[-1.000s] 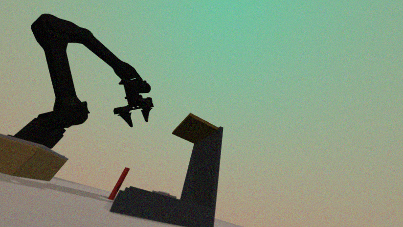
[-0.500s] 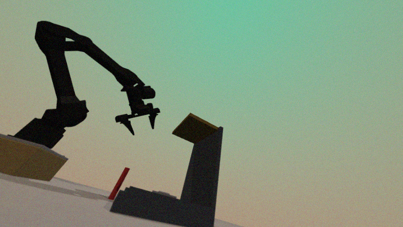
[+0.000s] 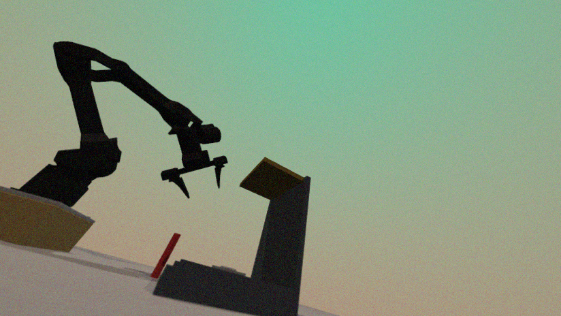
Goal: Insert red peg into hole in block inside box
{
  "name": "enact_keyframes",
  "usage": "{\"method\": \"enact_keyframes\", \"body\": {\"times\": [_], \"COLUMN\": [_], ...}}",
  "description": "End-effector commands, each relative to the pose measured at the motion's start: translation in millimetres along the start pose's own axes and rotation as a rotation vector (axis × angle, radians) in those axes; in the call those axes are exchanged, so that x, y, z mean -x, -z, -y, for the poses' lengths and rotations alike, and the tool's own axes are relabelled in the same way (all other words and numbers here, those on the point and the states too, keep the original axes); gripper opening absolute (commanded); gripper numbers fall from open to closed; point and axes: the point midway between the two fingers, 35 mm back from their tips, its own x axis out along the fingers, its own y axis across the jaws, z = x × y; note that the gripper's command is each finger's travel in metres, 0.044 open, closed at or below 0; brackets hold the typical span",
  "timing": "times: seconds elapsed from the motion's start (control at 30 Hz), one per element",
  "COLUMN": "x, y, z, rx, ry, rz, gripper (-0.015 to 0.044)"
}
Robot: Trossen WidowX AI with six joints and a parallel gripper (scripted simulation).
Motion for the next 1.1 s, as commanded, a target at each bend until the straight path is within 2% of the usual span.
{"method": "enact_keyframes", "body": {"times": [0.0,1.07], "x": [-6.1,-33.9], "y": [-11.1,-122.7], "z": [0.3,21.4], "rx": [-0.087,-0.906], "ry": [-0.004,-0.130], "rz": [0.010,0.080], "gripper": [0.0440,0.0440]}}
